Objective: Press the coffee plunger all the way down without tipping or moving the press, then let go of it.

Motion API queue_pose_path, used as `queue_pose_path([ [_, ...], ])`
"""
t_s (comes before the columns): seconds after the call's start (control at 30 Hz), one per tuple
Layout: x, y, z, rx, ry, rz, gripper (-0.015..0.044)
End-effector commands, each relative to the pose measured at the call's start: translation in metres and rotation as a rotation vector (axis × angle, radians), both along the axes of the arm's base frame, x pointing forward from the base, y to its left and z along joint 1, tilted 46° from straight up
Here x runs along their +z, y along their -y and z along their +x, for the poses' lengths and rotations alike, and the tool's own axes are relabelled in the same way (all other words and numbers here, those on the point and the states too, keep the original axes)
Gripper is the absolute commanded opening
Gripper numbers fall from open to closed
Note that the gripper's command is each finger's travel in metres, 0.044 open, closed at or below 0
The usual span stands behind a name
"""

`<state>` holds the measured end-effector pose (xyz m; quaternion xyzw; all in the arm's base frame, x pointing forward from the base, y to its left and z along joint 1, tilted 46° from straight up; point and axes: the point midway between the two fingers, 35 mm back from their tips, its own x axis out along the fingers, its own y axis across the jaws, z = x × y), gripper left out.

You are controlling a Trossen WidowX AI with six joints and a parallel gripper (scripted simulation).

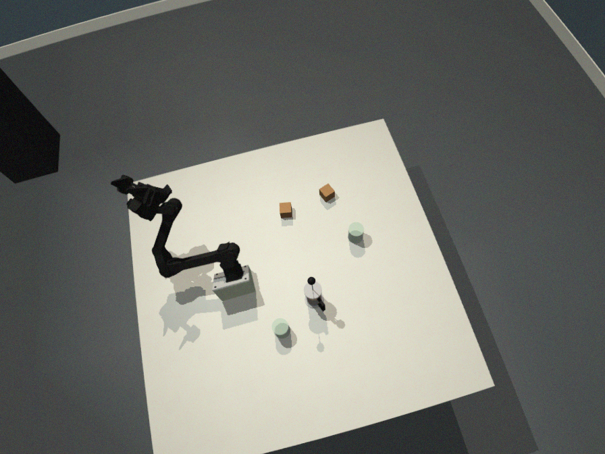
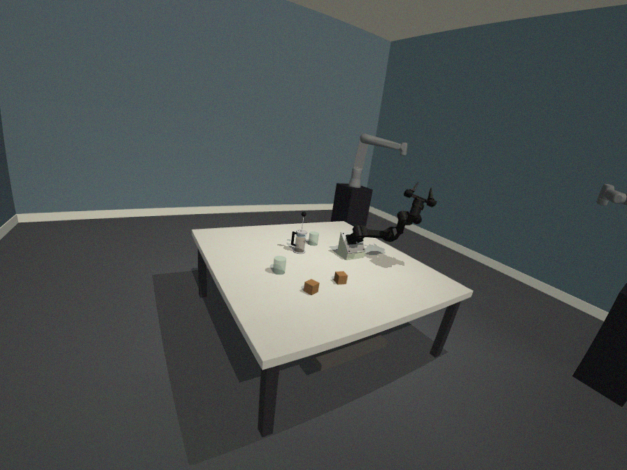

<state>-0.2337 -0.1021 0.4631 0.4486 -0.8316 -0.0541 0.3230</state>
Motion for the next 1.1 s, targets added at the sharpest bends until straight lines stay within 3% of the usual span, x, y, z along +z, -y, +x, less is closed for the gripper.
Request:
queue_pose_path([
  [0.0, 0.002, -0.001, 0.002, -0.006, -0.01, -0.003, 0.0426],
  [0.17, 0.037, -0.016, 0.038, -0.12, -0.219, -0.054, 0.044],
  [0.47, 0.099, -0.034, 0.173, -0.371, -0.794, -0.196, 0.044],
  [0.63, 0.098, -0.019, 0.25, -0.452, -1.095, -0.208, 0.044],
  [0.83, 0.091, -0.005, 0.299, -0.473, -1.277, -0.232, 0.044],
  [1.07, 0.049, 0.036, 0.401, -0.444, -1.687, -0.315, 0.044],
])
